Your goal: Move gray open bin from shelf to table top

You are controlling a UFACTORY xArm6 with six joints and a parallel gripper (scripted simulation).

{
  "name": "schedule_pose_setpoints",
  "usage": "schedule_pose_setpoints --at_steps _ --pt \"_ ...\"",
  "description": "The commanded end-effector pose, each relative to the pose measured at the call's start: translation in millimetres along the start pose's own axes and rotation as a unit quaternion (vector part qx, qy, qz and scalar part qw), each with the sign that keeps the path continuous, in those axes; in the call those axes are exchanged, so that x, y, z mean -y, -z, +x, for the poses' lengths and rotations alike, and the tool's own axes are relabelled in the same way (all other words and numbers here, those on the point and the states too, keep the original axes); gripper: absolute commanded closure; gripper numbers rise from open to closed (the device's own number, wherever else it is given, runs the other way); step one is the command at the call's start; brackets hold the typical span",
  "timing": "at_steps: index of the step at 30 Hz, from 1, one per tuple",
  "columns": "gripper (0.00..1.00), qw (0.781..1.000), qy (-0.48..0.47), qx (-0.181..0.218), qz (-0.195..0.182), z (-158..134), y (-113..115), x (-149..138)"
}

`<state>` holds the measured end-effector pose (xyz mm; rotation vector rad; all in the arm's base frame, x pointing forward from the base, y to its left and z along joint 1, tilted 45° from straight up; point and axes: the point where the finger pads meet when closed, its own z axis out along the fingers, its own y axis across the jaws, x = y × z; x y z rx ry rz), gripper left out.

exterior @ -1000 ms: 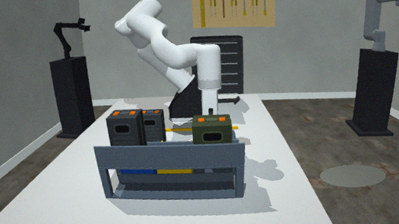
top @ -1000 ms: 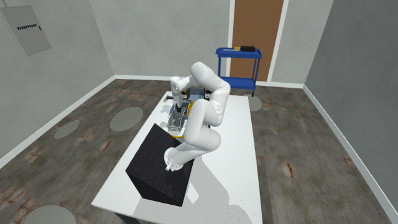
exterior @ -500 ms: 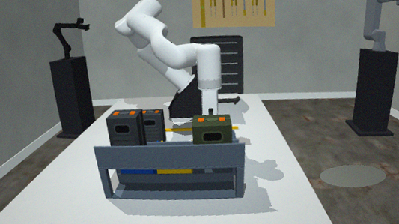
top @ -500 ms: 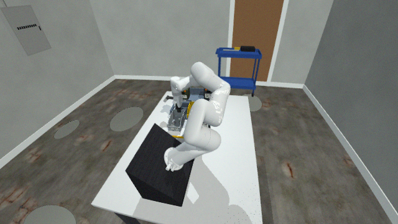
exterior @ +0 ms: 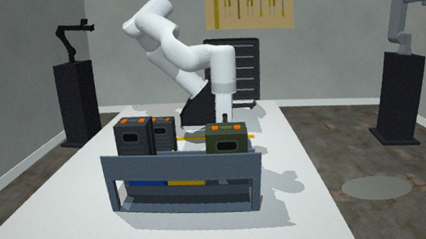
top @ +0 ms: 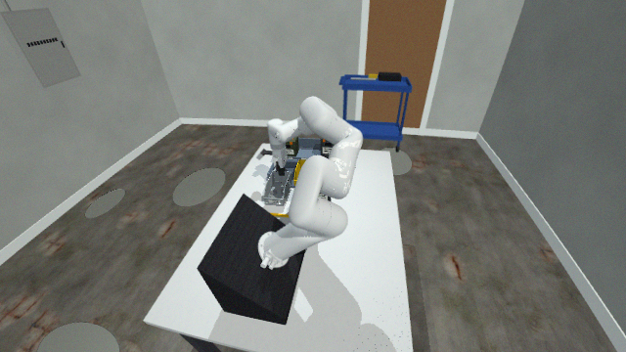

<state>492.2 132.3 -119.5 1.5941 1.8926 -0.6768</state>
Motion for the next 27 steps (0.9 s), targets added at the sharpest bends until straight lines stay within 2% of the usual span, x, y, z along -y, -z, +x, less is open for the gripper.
schedule_pose_setpoints --at_steps 1,27 --pt "1.0 1.0 0.0 -0.001 -0.002 0.2 2.0 -1.1" --pt "1.0 1.0 0.0 -0.001 -0.002 0.2 1.0 4.8"
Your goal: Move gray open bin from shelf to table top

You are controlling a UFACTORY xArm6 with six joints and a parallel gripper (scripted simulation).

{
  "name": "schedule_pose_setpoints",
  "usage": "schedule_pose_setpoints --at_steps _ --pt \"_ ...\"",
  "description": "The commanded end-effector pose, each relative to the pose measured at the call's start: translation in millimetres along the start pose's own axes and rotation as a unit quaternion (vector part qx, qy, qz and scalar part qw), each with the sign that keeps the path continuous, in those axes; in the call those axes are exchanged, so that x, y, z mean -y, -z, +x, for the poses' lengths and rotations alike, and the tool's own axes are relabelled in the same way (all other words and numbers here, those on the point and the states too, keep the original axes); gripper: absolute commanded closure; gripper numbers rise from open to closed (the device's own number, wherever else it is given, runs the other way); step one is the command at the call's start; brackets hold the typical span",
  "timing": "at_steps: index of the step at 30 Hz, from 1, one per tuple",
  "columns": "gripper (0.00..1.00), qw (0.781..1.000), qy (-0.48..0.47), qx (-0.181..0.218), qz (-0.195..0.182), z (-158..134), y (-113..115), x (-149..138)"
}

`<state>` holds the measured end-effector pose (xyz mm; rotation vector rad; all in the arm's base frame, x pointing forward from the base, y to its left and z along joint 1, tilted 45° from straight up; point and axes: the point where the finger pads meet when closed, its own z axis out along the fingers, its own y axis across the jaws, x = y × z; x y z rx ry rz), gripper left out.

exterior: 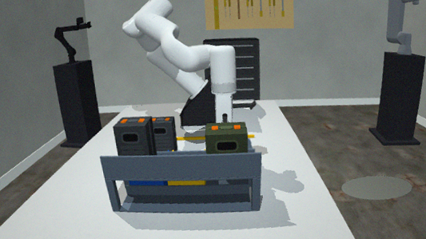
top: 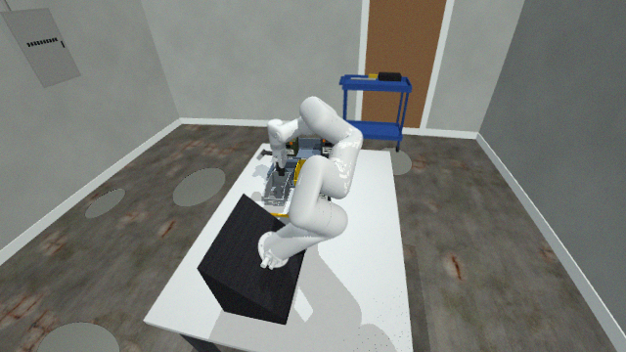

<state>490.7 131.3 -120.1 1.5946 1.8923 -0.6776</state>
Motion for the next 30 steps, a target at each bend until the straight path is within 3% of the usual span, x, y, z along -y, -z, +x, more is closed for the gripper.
schedule_pose_setpoints --at_steps 1,30 --pt "1.0 1.0 0.0 -0.001 -0.002 0.3 2.0 5.1" --pt "1.0 1.0 0.0 -0.001 -0.002 0.3 1.9 22.0"
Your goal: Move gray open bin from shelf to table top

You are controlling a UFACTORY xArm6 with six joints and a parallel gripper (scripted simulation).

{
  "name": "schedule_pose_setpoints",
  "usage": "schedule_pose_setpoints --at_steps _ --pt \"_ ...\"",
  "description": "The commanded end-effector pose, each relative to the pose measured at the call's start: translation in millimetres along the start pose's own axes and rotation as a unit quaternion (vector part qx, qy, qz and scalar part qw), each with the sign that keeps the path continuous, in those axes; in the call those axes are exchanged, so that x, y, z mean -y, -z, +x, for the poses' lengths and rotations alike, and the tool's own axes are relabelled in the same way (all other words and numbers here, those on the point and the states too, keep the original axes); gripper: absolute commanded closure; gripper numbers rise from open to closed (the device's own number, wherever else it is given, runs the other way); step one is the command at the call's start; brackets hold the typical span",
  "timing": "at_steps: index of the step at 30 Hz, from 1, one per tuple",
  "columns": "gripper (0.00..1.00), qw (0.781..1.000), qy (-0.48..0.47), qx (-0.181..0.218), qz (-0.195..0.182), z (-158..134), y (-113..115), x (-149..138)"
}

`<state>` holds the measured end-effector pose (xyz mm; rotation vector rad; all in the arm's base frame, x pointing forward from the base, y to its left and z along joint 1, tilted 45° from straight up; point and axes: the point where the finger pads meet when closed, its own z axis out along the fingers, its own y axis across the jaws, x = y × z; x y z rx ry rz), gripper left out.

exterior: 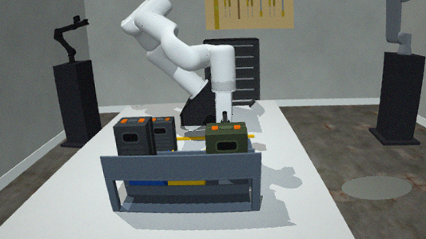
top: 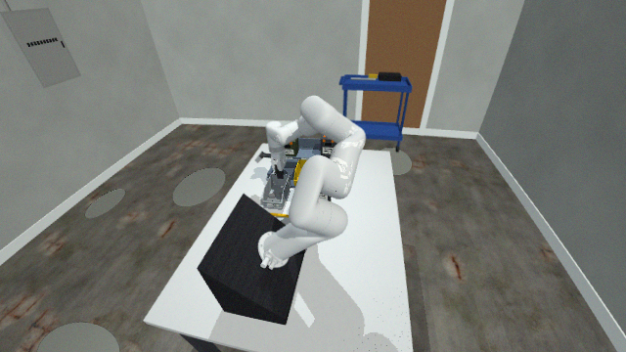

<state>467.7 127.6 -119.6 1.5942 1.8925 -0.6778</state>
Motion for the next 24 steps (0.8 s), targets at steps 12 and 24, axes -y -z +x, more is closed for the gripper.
schedule_pose_setpoints --at_steps 12,24 --pt "1.0 1.0 0.0 -0.001 -0.002 0.3 -6.1 -1.4" --pt "1.0 1.0 0.0 -0.001 -0.002 0.3 -13.9 -1.5"
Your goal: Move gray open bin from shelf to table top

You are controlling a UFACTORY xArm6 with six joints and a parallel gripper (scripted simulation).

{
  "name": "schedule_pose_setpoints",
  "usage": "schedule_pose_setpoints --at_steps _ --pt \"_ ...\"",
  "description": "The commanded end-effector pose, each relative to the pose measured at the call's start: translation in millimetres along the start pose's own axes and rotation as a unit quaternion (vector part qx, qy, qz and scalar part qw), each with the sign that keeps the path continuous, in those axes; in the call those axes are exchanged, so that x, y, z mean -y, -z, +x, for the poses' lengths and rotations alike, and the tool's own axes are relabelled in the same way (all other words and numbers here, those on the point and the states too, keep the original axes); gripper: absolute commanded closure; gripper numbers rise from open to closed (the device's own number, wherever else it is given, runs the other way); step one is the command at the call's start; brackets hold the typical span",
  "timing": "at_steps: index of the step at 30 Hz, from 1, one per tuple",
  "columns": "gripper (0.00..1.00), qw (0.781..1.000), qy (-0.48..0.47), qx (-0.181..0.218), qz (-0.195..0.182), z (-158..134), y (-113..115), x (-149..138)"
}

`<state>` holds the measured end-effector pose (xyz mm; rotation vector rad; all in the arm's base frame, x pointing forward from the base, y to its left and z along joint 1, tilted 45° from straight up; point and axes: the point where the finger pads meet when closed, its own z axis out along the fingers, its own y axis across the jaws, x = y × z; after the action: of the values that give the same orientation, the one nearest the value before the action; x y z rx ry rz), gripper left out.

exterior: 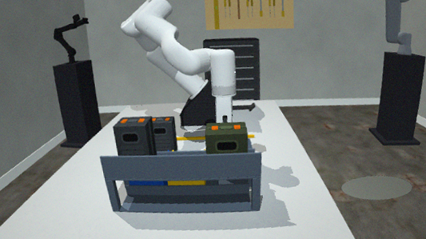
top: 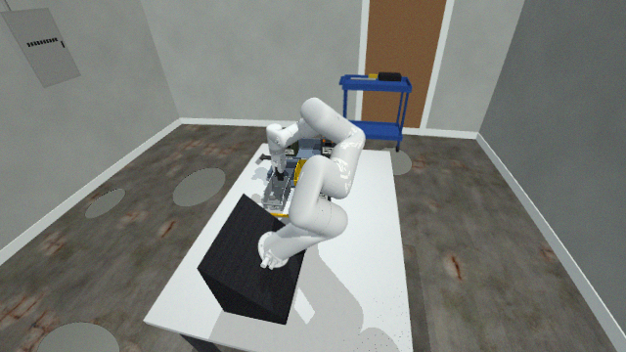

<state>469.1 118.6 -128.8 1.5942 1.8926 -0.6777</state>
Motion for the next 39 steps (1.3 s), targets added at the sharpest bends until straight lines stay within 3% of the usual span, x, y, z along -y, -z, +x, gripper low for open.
schedule_pose_setpoints --at_steps 1,28,29,39 --pt "1.0 1.0 -0.001 -0.001 -0.002 0.3 -1.0 -1.4" --pt "1.0 1.0 -0.001 -0.001 -0.002 0.3 -4.3 -1.4" --pt "0.67 1.0 -0.001 -0.001 -0.002 0.3 -4.2 -1.4" --pt "0.67 1.0 -0.001 -0.001 -0.002 0.3 -4.2 -1.4"
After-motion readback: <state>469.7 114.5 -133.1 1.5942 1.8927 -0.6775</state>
